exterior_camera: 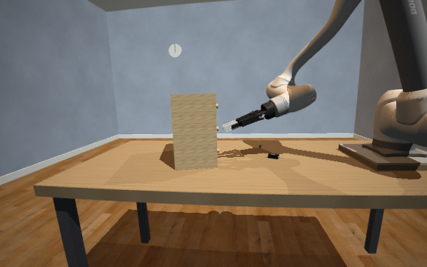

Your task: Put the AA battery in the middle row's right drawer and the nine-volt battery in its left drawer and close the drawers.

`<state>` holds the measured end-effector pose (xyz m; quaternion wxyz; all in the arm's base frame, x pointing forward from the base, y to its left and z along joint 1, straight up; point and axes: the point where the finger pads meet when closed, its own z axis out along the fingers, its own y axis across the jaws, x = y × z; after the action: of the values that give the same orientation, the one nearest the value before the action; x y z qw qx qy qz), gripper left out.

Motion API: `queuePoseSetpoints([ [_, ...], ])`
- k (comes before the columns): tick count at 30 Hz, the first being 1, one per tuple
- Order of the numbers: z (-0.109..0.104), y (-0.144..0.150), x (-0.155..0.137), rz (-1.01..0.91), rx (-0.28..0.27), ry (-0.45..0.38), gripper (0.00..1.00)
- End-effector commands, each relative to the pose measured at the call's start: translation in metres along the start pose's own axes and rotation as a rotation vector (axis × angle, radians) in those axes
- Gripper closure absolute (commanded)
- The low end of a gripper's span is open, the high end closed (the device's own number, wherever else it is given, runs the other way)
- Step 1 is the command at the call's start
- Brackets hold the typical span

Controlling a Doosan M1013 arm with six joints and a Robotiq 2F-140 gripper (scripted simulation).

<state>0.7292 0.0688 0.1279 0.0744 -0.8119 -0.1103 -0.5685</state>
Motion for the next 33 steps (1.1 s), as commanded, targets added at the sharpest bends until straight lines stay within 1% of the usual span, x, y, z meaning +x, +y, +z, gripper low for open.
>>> queuePoseSetpoints([
  [1, 0.002, 0.0, 0.0, -0.002, -0.001, 0.0, 0.8],
  [12, 0.002, 0.0, 0.0, -0.002, -0.001, 0.0, 0.8],
  [20, 0.006, 0.0, 0.001, -0.002, -0.001, 0.0, 0.8],
  [33, 0.027, 0.0, 0.009, -0.002, -0.001, 0.0, 0.8],
])
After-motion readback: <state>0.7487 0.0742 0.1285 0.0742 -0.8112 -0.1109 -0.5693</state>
